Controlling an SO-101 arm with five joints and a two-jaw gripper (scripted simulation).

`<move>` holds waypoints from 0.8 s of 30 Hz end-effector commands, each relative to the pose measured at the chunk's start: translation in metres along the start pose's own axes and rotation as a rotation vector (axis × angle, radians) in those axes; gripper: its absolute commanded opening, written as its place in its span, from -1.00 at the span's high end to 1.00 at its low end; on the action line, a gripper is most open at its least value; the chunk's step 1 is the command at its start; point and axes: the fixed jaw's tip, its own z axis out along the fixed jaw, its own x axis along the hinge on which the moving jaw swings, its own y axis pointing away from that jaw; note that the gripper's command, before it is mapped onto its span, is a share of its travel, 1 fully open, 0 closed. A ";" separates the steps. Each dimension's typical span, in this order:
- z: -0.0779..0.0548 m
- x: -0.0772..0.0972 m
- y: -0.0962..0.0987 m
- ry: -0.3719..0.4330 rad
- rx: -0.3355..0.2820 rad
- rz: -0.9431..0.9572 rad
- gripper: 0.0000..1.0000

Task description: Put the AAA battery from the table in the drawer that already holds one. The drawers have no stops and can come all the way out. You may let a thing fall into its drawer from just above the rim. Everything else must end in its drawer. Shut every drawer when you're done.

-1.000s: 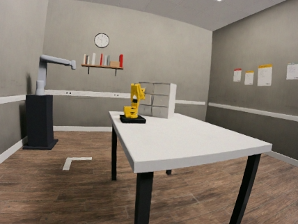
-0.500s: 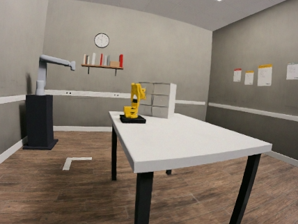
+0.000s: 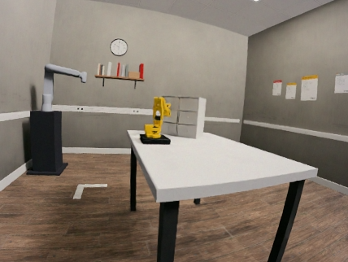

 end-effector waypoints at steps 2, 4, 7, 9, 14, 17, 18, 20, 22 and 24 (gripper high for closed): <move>0.003 -0.002 -0.004 -0.005 0.011 -0.004 1.00; 0.005 -0.002 -0.004 -0.005 0.012 -0.004 1.00; 0.006 -0.003 -0.004 -0.005 0.013 -0.003 1.00; 0.008 -0.003 -0.005 -0.005 0.014 -0.003 1.00; 0.009 -0.004 -0.005 -0.005 0.016 -0.003 1.00; 0.009 -0.004 -0.005 -0.005 0.016 -0.003 1.00; 0.009 -0.004 -0.005 -0.005 0.015 -0.002 1.00; 0.009 -0.004 -0.005 -0.005 0.014 -0.001 1.00; 0.008 -0.004 -0.004 -0.005 0.013 0.001 1.00; 0.007 -0.004 -0.004 -0.005 0.013 0.002 1.00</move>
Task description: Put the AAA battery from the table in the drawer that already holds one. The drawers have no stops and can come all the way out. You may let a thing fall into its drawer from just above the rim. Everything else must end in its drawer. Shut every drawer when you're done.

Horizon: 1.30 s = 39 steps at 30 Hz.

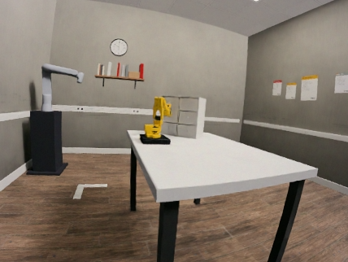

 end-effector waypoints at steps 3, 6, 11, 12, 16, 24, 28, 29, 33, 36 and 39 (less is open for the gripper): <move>0.000 -0.001 0.000 -0.004 -0.001 0.000 1.00; 0.000 -0.001 0.000 -0.004 -0.001 0.001 1.00; 0.000 -0.001 0.000 -0.004 -0.001 0.001 0.98; 0.000 -0.001 0.000 -0.004 -0.001 0.001 0.97; 0.000 -0.001 0.000 -0.004 -0.001 0.001 0.90; 0.000 -0.001 0.000 -0.004 -0.001 0.001 0.78; 0.000 -0.001 0.000 -0.004 -0.001 0.001 0.75; 0.000 -0.001 0.000 -0.004 -0.001 0.001 0.74; 0.000 -0.001 0.000 -0.004 -0.001 0.001 0.69; 0.000 -0.001 0.000 -0.004 -0.001 0.001 0.65; 0.000 -0.001 0.000 -0.004 -0.001 0.001 0.61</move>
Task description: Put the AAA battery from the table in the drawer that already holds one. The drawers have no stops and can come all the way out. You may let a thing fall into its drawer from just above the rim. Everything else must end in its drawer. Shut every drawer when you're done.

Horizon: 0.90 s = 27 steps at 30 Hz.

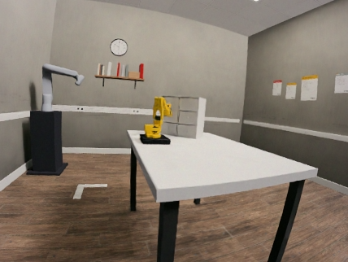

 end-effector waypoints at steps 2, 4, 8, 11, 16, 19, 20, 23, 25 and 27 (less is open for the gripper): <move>-0.001 -0.001 0.000 -0.004 0.000 0.001 0.59; -0.001 -0.001 0.000 -0.004 0.000 0.001 0.57; -0.008 0.000 0.002 -0.004 -0.006 -0.004 0.57; -0.014 0.001 0.004 -0.004 -0.012 -0.009 0.57; -0.025 0.005 0.006 -0.004 -0.021 -0.018 0.57; -0.032 0.007 0.008 -0.004 -0.027 -0.023 0.57; -0.034 0.008 0.008 -0.004 -0.029 -0.025 0.57; -0.036 0.009 0.009 -0.004 -0.031 -0.026 0.57; -0.040 0.012 0.010 -0.004 -0.035 -0.030 0.57; -0.043 0.014 0.011 -0.004 -0.039 -0.033 0.57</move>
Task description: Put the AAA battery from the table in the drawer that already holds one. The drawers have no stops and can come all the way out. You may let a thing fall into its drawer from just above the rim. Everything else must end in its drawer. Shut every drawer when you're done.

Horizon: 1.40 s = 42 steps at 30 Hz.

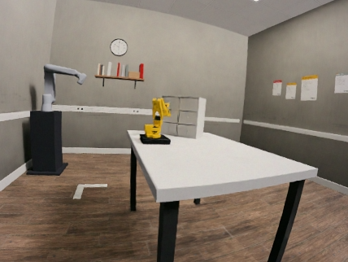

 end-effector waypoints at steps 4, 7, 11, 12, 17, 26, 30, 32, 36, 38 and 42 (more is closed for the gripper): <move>-0.011 0.004 0.005 -0.003 -0.017 -0.020 0.57; -0.011 0.004 0.005 -0.003 -0.017 -0.020 0.57; -0.011 0.004 0.005 -0.003 -0.017 -0.020 0.57; -0.011 0.004 0.005 -0.003 -0.017 -0.020 0.57; -0.016 0.011 0.004 0.073 -0.016 -0.022 0.57; -0.028 0.022 0.003 0.211 -0.015 -0.026 0.57; -0.031 0.025 0.003 0.242 -0.015 -0.027 0.57; -0.035 0.028 0.003 0.273 -0.014 -0.028 0.57; -0.042 0.033 0.002 0.334 -0.014 -0.029 0.57; -0.047 0.036 0.002 0.365 -0.014 -0.030 0.57; -0.056 0.041 0.002 0.426 -0.014 -0.031 0.57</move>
